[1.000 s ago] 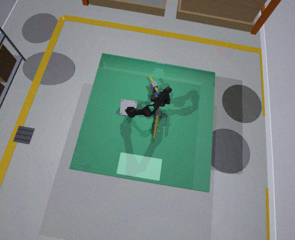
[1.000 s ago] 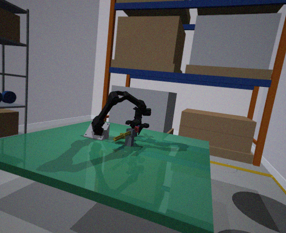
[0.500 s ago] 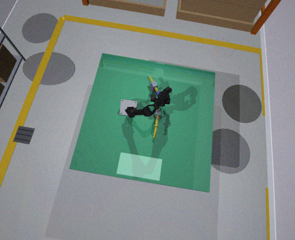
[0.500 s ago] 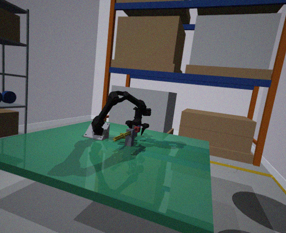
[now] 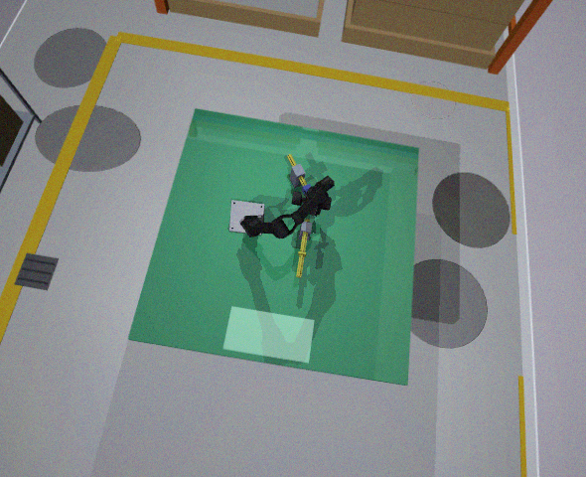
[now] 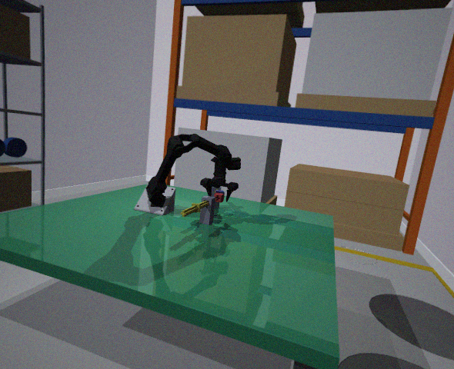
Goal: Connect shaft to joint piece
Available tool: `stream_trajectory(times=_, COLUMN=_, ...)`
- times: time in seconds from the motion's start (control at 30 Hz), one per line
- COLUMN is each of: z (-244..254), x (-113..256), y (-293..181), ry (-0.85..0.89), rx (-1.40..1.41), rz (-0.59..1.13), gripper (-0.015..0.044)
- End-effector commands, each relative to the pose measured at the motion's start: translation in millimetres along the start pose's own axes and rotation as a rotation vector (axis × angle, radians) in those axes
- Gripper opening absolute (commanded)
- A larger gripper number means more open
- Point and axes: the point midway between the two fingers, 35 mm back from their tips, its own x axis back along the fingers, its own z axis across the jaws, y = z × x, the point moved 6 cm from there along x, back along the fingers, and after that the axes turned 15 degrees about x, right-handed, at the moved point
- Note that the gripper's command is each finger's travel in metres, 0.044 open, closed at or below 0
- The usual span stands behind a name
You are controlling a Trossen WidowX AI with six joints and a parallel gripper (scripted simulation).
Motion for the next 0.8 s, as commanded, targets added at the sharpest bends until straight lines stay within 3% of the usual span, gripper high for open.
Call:
stream_trajectory(times=0.0, z=-0.6, x=2.0, y=-1.2, ry=-0.005, rx=0.007, rz=0.012, gripper=0.0440)
stream_trajectory(times=0.77, z=4.2, x=90.6, y=-12.1, ry=0.062, rx=0.666, rz=0.010, gripper=0.0440)
